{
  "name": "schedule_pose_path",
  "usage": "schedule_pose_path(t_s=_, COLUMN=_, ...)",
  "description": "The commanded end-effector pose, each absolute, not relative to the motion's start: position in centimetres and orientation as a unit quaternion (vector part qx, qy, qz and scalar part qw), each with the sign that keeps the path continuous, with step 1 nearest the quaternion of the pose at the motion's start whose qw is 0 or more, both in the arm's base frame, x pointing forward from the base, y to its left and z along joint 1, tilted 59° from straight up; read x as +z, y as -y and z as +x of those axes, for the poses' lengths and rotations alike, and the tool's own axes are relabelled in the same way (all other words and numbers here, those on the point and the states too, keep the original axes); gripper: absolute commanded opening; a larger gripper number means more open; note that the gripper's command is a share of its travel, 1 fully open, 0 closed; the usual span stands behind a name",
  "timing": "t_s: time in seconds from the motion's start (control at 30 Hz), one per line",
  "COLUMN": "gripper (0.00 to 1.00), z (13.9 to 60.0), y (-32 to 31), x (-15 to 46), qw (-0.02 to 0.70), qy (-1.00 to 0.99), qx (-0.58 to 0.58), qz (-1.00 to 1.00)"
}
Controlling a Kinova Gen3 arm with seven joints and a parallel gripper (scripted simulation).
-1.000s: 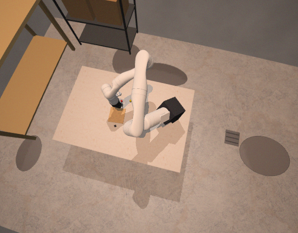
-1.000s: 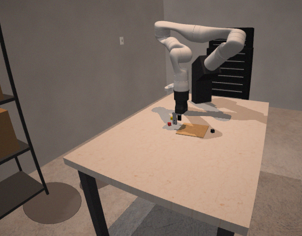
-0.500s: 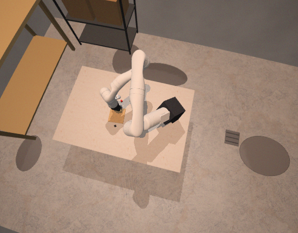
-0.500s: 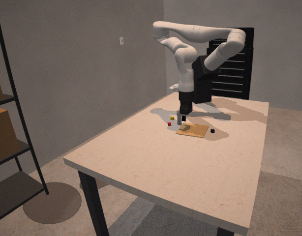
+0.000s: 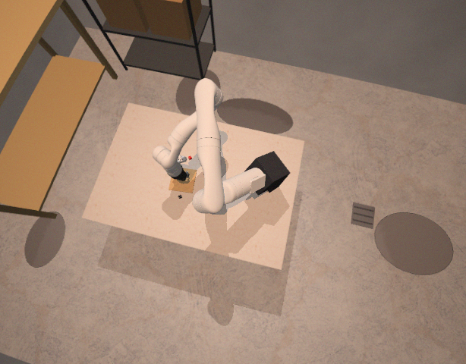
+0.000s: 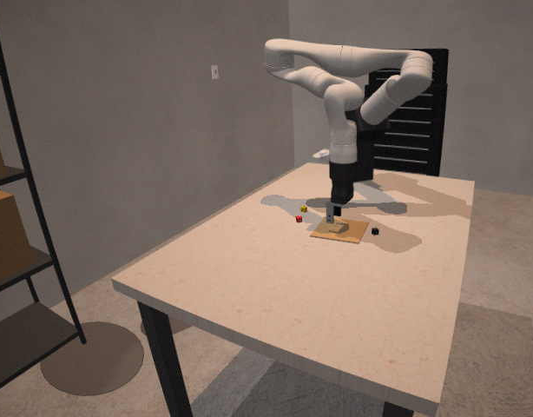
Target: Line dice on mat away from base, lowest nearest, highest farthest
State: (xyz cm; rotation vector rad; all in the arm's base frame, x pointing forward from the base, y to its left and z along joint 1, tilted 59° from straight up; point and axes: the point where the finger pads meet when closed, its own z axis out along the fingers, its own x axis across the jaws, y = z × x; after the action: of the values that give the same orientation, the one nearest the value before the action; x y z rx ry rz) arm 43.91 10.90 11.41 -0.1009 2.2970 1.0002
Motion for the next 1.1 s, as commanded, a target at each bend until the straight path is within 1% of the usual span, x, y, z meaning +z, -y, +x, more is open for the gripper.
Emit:
schedule_pose_path(t_s=0.0, gripper=1.0, z=43.6, y=-11.6, x=11.8, qw=0.312, qy=-0.871, qx=0.376, qz=-0.048)
schedule_pose_path(t_s=1.07, gripper=1.0, z=40.1, y=-18.8, x=17.8, qw=0.312, qy=-0.871, qx=0.376, qz=-0.048)
